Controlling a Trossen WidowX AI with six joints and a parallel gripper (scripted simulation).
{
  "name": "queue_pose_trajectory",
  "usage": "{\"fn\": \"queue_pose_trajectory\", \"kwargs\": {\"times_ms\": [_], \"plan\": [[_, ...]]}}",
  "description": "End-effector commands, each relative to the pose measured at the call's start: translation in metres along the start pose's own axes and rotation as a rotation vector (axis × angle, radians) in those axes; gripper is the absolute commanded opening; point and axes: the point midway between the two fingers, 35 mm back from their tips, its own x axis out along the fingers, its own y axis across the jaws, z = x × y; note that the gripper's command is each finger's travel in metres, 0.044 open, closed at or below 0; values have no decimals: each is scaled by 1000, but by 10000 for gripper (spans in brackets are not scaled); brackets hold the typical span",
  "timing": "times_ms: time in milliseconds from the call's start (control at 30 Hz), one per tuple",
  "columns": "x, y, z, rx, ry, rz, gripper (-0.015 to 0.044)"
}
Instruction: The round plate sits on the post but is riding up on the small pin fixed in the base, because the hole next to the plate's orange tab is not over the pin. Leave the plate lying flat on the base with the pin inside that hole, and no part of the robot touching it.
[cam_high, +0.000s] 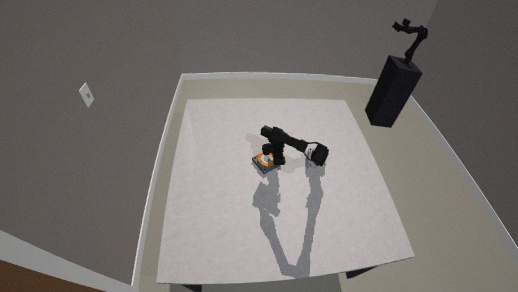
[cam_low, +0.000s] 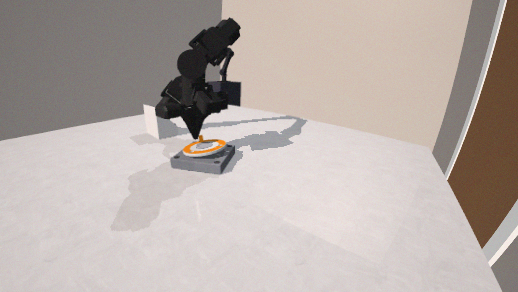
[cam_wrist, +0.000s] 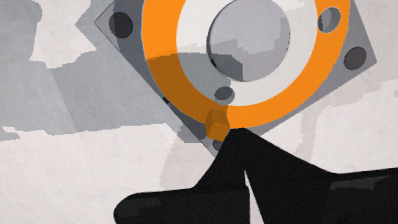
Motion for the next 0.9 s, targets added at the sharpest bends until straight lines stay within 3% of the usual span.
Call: {"fn": "queue_pose_trajectory", "kwargs": {"times_ms": [0, 867], "plan": [[-1, 9, 3, -5, -7, 7, 0], [-6, 28, 16, -6, -8, 8, 0]]}}
